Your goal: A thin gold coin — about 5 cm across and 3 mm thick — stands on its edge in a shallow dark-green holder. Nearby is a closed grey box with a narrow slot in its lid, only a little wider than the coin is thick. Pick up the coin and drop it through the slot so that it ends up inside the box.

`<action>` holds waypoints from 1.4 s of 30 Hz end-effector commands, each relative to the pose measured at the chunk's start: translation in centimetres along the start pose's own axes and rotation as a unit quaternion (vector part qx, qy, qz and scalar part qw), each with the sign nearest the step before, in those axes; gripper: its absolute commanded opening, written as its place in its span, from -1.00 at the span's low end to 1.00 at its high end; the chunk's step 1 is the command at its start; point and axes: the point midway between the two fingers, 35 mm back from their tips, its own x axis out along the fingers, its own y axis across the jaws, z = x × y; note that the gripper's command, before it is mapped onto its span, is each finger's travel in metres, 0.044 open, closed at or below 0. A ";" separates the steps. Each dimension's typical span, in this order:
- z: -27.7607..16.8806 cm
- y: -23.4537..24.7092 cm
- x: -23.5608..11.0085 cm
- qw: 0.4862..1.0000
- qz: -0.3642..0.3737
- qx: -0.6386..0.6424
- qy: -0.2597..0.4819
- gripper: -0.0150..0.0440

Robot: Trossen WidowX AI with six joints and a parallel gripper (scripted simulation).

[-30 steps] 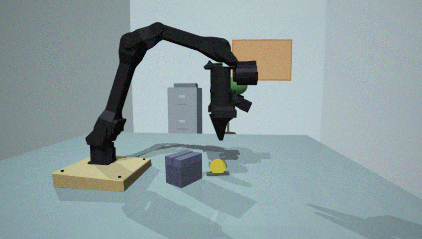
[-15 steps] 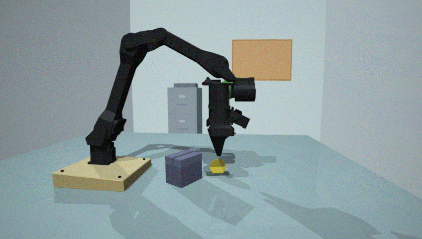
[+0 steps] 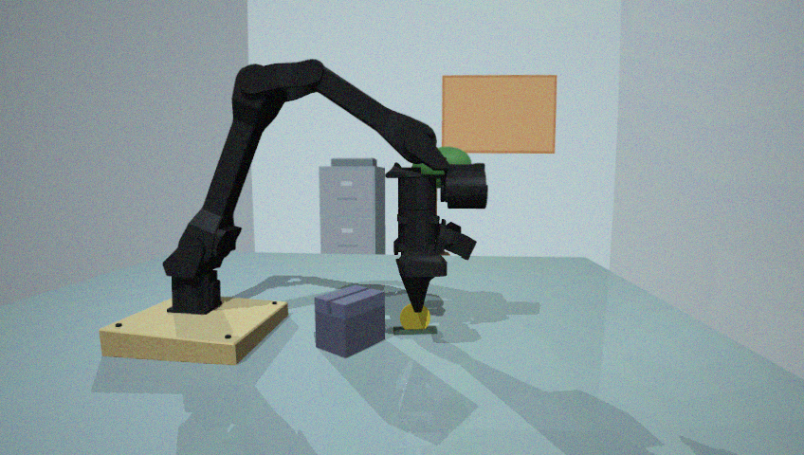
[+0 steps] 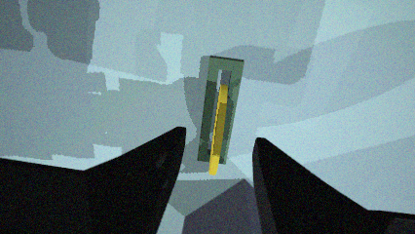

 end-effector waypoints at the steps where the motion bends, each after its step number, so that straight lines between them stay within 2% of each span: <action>1: 0.0 0.1 0.6 1.000 0.002 0.001 0.000 0.05; 18: -0.2 0.1 3.0 1.000 0.002 0.001 0.000 0.05; 24: -0.2 0.1 3.0 1.000 0.002 0.001 0.000 -0.48; 33: -0.2 0.1 3.0 1.000 0.002 0.001 0.000 -0.49; 42: 0.1 0.0 0.9 1.000 0.002 0.001 0.000 -0.49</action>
